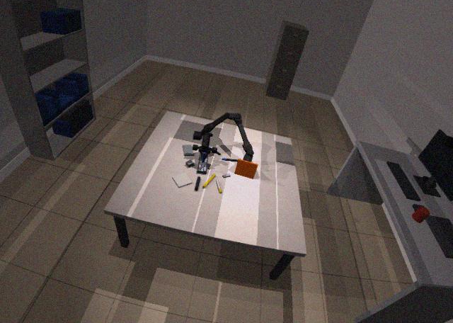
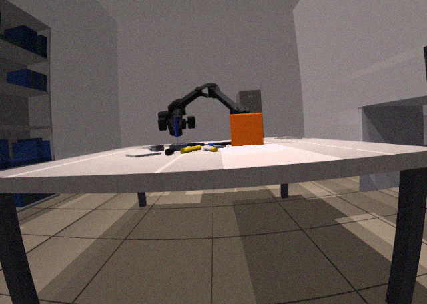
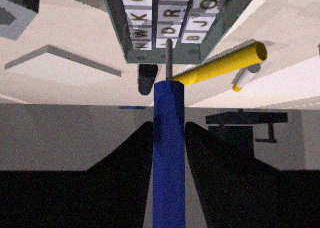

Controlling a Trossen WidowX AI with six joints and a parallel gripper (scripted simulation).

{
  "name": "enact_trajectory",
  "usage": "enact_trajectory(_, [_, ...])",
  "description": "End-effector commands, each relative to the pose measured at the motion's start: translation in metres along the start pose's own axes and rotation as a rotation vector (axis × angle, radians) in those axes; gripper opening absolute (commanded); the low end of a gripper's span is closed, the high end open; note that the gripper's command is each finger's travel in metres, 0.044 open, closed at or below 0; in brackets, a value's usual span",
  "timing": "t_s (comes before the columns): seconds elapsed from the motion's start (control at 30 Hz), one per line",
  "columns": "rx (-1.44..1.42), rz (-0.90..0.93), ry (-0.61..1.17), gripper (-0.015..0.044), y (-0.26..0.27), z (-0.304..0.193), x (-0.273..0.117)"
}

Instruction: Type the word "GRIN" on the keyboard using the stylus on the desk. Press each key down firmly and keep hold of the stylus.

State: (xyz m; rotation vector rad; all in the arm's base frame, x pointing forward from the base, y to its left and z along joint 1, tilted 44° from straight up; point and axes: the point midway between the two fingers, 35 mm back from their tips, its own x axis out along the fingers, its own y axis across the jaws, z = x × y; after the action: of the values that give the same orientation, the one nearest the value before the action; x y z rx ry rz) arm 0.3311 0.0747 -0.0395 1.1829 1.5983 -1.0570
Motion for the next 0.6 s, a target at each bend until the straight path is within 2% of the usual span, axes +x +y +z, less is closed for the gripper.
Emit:
enact_trajectory(0.0, [-0.006,0.0,0.001,0.0,0.0001,0.0003,0.0007])
enact_trajectory(0.1, [-0.006,0.0,0.001,0.0,0.0001,0.0003,0.0007])
enact_trajectory(0.2, [-0.006,0.0,0.001,0.0079,-0.0004,0.0001,0.0017])
enact_trajectory(0.57, [-0.006,0.0,0.0,0.0081,-0.0004,0.002,0.0028])
